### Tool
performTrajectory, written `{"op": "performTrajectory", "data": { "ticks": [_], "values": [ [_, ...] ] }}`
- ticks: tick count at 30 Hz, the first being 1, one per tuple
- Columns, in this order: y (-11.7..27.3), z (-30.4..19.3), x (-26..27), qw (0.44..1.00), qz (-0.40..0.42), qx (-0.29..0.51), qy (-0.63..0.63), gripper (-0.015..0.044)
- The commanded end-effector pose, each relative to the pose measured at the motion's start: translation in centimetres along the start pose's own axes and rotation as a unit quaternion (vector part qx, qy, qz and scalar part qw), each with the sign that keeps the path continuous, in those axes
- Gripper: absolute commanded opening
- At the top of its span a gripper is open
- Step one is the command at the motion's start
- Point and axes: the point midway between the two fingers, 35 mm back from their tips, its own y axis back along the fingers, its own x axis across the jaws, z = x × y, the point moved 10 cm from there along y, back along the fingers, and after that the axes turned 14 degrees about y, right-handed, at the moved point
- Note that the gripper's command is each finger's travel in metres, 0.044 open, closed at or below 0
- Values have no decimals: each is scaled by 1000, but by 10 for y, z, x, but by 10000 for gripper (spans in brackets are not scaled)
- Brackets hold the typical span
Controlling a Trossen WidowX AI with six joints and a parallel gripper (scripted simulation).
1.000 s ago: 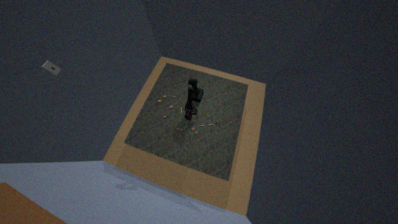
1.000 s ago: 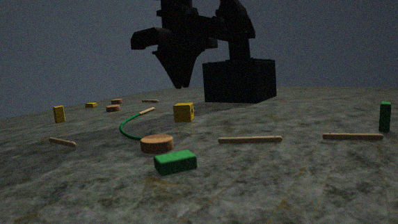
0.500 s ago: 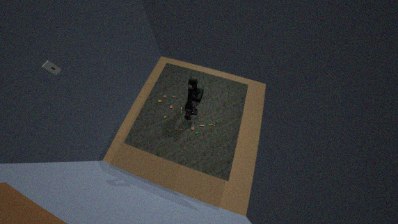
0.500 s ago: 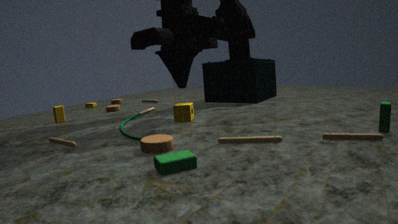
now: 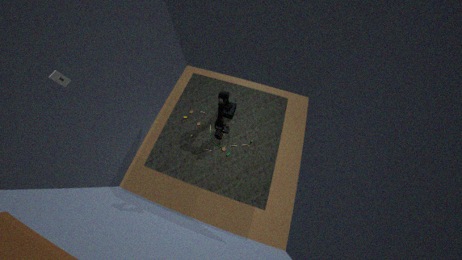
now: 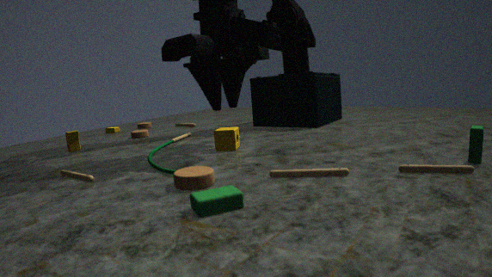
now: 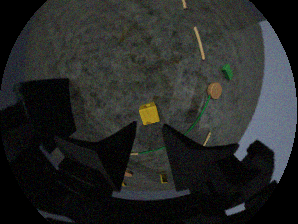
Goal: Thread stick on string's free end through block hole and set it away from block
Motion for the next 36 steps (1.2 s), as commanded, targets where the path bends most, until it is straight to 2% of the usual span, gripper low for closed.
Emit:
{"op": "performTrajectory", "data": {
  "ticks": [1,10,26,28,31,36],
  "values": [
    [0,0,0,1000,0,0,0,240],
    [0,0,0,1000,0,0,0,4],
    [0,0,0,1000,0,0,0,0],
    [0,-2,0,999,0,0,-38,53],
    [0,-12,2,981,0,0,-196,131],
    [0,-30,6,887,-1,1,-462,263]
  ]
}}
